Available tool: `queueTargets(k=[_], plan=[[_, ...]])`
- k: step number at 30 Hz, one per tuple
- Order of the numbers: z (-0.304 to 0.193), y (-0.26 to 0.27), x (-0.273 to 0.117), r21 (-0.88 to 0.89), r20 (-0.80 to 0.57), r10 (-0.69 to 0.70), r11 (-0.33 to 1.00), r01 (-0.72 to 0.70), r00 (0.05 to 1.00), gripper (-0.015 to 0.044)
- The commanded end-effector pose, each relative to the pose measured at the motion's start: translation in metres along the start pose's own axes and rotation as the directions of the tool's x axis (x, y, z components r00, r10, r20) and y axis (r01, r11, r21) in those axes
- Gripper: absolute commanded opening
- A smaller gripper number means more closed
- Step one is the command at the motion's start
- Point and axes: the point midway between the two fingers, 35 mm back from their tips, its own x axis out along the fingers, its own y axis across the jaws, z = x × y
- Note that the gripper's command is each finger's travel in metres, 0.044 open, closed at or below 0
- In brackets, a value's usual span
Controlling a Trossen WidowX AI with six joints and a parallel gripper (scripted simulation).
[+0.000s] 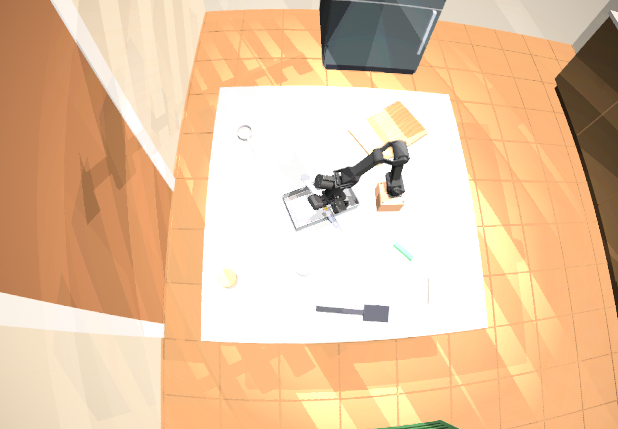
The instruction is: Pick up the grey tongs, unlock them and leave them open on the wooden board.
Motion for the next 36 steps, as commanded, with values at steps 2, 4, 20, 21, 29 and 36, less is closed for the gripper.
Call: queueTargets(k=[2, 4, 20, 21, 29, 36], plan=[[-0.002, -0.032, -0.047, -0.002, -0.015, -0.022, 1.000, 0.022, 1.000, -0.0150], [-0.001, -0.035, -0.056, -0.001, -0.015, -0.022, 1.000, 0.022, 1.000, -0.0150], [-0.002, -0.035, -0.055, 0.003, -0.014, 0.017, 1.000, -0.017, 1.000, -0.0150], [-0.003, -0.035, -0.055, 0.005, -0.014, 0.033, 0.999, -0.033, 0.999, -0.0150], [-0.006, -0.033, -0.052, 0.015, -0.012, 0.166, 0.986, -0.165, 0.986, -0.0150], [-0.009, -0.031, -0.053, 0.017, -0.011, 0.281, 0.960, -0.280, 0.960, -0.0150]])
